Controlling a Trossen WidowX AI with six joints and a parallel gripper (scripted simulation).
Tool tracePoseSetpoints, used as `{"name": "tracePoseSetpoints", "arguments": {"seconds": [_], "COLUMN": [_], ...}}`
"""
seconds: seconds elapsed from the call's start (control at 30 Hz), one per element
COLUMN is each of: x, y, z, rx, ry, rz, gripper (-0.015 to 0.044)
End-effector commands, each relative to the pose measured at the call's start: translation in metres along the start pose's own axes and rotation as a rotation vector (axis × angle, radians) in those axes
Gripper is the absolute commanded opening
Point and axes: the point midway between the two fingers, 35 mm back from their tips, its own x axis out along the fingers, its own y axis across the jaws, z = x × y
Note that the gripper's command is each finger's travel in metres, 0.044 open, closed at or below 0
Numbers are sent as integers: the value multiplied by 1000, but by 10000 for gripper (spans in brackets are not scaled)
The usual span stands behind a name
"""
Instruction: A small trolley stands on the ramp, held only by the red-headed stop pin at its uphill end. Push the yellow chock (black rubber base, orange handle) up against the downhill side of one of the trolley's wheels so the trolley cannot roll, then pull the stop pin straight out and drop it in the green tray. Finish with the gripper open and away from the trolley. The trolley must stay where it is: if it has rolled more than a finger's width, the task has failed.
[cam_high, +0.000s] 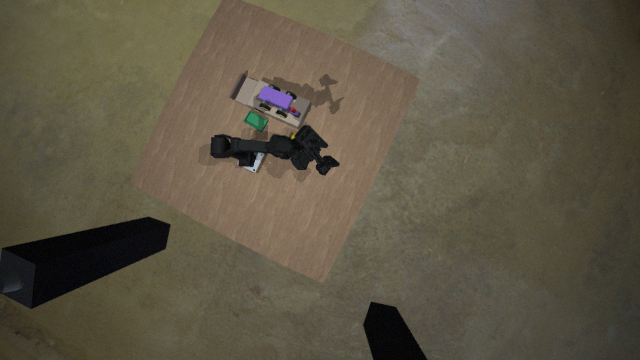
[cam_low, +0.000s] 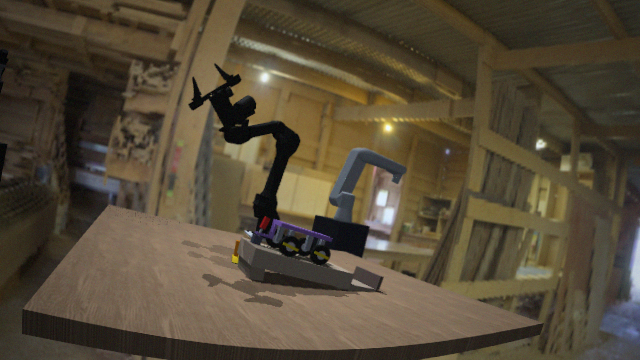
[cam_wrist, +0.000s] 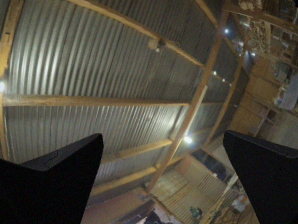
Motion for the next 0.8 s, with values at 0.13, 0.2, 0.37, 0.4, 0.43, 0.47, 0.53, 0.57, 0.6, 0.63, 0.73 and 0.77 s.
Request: {"name": "tracePoseSetpoints", "arguments": {"seconds": [0.13,0.2,0.37,0.4,0.43,0.47,0.53,0.57,0.6,0.63,0.73,0.77], "x": [-5,-10,-28,-33,-38,-44,-56,-62,-69,-76,-97,-105], "y": [-17,-26,-49,-53,-57,-61,-69,-73,-76,-80,-90,-93], "z": [-26,-41,-78,-85,-92,-98,-111,-117,-123,-129,-144,-148], "rx": [-194,-304,-568,-618,-667,-716,-811,-858,-904,-949,-1089,-1134], "ry": [116,190,396,441,487,533,628,676,725,774,918,966], "rz": [-79,-114,-168,-173,-175,-176,-171,-165,-157,-147,-104,-85], "gripper": [269,216,190,190,190,190,190,190,190,190,190,190]}}
